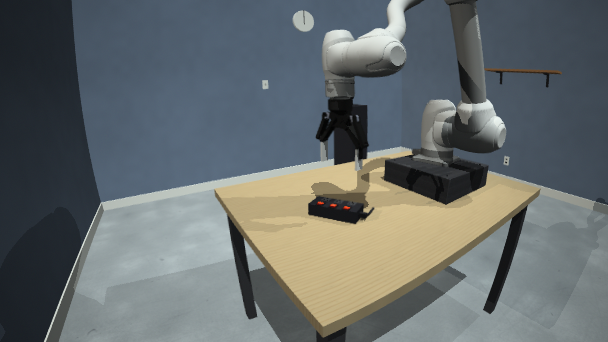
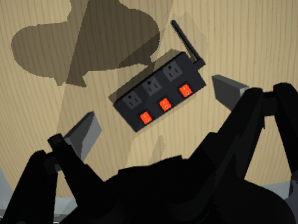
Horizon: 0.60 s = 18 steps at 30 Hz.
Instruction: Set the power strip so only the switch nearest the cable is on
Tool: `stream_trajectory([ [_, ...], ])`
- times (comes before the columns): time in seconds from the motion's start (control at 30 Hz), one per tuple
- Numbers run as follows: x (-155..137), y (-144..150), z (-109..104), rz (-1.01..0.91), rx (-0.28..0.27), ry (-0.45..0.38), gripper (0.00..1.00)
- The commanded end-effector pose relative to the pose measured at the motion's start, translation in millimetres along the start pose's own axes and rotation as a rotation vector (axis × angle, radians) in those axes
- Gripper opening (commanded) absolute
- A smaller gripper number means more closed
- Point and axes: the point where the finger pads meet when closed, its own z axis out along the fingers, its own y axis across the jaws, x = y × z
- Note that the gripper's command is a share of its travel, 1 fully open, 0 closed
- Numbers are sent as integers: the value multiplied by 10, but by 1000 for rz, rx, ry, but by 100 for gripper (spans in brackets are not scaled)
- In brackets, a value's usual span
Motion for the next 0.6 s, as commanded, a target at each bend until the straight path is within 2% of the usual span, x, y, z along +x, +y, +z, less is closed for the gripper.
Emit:
stream_trajectory([
  [0.0, -94, -40, 55, -267, -8, -3, 100],
  [0.13, -230, -99, 141, -501, 0, -2, 100],
  [0.2, -230, -99, 141, -501, 0, -2, 100],
  [0.23, -267, -115, 166, -670, 0, -2, 100],
  [0.57, -583, -260, 397, -1210, 29, 11, 100],
])
